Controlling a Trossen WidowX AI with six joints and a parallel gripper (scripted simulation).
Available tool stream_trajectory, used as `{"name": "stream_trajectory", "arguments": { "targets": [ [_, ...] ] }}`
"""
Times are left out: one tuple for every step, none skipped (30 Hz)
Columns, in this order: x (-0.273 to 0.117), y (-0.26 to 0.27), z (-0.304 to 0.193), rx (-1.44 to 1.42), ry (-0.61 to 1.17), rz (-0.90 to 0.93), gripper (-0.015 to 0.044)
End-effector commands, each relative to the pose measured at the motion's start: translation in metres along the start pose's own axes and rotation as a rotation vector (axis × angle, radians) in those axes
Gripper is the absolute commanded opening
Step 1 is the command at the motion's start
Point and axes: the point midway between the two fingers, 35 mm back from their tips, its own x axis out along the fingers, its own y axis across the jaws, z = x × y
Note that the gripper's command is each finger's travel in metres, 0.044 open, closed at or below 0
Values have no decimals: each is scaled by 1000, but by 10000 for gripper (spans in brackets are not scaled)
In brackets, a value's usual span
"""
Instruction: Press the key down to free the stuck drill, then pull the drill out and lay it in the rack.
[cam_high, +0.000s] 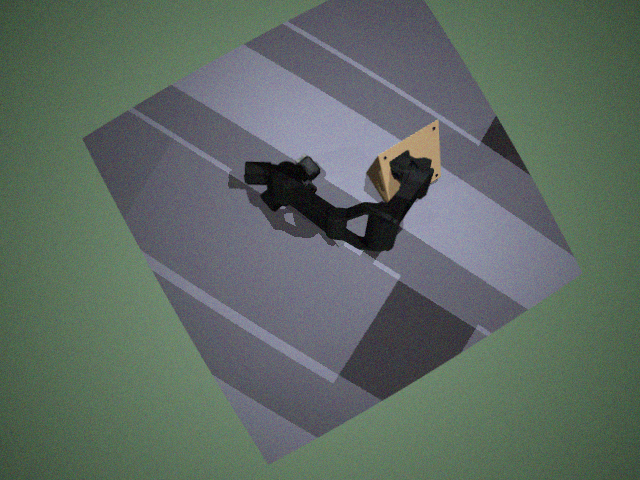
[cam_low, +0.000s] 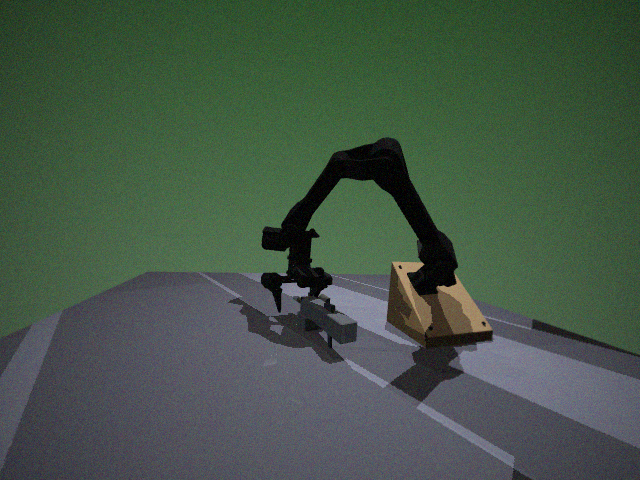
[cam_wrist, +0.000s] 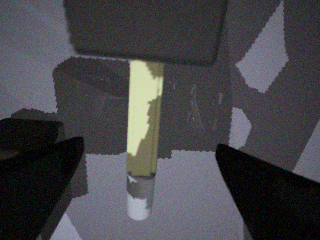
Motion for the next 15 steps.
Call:
{"name": "stream_trajectory", "arguments": {
  "targets": [
    [2, 2, 2, 8, -6, 2, 440],
    [2, 2, 2, 8, -6, 2, 440],
    [2, 2, 2, 8, -6, 2, 440],
    [2, 3, 2, 8, -6, 2, 440],
    [2, 3, 2, 8, -6, 2, 440],
    [2, 3, 2, 8, -6, 2, 440],
    [2, 3, 2, 8, -6, 2, 440],
    [2, 3, 2, 8, -6, 2, 440],
    [2, 3, 2, 8, -6, 2, 440],
    [2, 3, 2, 8, -6, 2, 440],
    [2, 3, 2, 8, -6, 2, 440],
    [2, 3, 2, 8, -6, 2, 440],
    [2, 3, 2, 8, -6, 2, 440],
    [2, 3, 2, 8, -6, 2, 440],
    [2, 3, 2, 8, -6, 2, 440]
  ]
}}
